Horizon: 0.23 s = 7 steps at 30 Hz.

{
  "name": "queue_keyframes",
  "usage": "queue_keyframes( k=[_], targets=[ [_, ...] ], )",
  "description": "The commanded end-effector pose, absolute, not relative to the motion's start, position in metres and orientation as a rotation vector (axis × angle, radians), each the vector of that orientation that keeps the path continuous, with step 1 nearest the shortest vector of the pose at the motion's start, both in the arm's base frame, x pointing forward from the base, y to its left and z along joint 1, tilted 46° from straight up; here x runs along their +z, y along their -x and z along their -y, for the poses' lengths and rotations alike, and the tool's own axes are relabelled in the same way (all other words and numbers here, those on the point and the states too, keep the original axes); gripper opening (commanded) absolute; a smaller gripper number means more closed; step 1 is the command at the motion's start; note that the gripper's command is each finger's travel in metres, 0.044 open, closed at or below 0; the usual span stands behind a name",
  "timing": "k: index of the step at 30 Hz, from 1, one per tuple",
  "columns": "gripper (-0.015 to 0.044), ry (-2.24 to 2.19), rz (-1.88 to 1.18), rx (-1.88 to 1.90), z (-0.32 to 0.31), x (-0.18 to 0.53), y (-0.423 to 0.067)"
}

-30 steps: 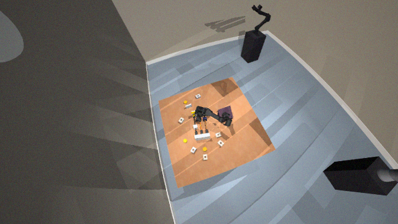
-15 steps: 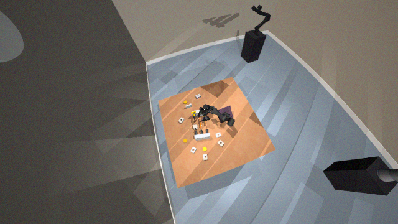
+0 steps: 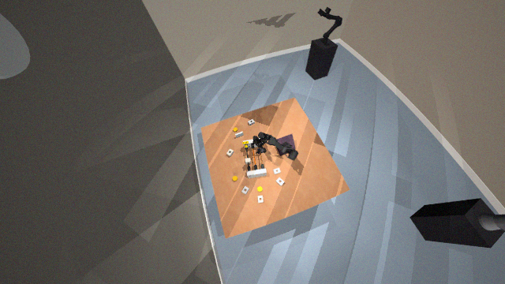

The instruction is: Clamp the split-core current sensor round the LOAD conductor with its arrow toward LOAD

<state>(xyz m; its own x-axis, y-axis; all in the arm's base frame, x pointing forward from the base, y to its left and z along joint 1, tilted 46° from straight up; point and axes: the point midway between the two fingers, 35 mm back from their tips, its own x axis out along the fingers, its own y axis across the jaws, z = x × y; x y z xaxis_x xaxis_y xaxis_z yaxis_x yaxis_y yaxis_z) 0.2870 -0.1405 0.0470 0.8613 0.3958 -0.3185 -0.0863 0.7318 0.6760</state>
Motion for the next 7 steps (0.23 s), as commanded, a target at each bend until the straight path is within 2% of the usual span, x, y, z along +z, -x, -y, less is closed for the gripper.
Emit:
queue_keyframes(
  k=[1,6,7],
  targets=[
    [0.044,-0.712,-0.472,0.274,0.141,0.047,-0.287],
    [0.044,-1.031,-0.632,0.195,0.147,0.048,-0.312],
    [0.044,-0.846,-0.535,0.247,0.142,0.045,-0.293]
  ],
)
